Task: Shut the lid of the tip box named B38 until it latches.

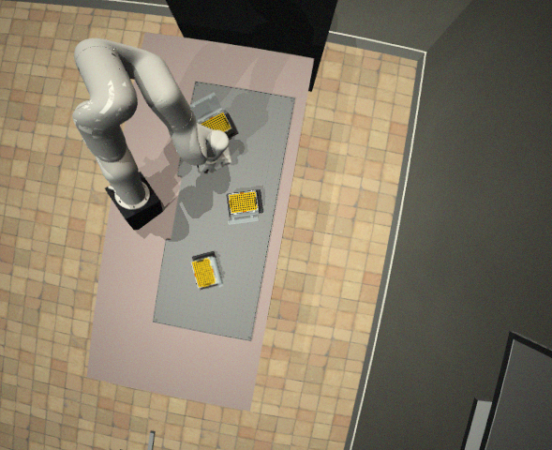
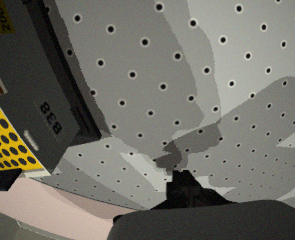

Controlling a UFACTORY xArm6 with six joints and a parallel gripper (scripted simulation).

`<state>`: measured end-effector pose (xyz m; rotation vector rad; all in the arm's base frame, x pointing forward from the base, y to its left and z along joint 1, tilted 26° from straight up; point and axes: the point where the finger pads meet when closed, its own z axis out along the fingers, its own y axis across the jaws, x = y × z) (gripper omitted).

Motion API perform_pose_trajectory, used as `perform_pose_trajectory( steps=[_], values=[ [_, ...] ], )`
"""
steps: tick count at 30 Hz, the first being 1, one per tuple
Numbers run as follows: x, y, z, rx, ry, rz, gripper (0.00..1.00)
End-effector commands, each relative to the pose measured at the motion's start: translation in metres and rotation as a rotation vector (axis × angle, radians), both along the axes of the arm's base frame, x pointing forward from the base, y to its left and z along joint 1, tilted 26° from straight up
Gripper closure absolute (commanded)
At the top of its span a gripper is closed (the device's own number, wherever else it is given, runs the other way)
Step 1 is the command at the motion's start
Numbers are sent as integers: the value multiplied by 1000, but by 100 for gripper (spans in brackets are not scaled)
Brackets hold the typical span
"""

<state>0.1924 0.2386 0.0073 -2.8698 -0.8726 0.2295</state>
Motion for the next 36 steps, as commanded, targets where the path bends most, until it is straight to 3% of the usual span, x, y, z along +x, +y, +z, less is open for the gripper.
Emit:
perform_pose_trajectory(
  steps=[1,34,36],
  values=[
    [0,0,1,1,-1,0,100],
    [0,0,1,1,-1,0,100],
    [-2,-3,9,1,-1,0,100]
  ],
)
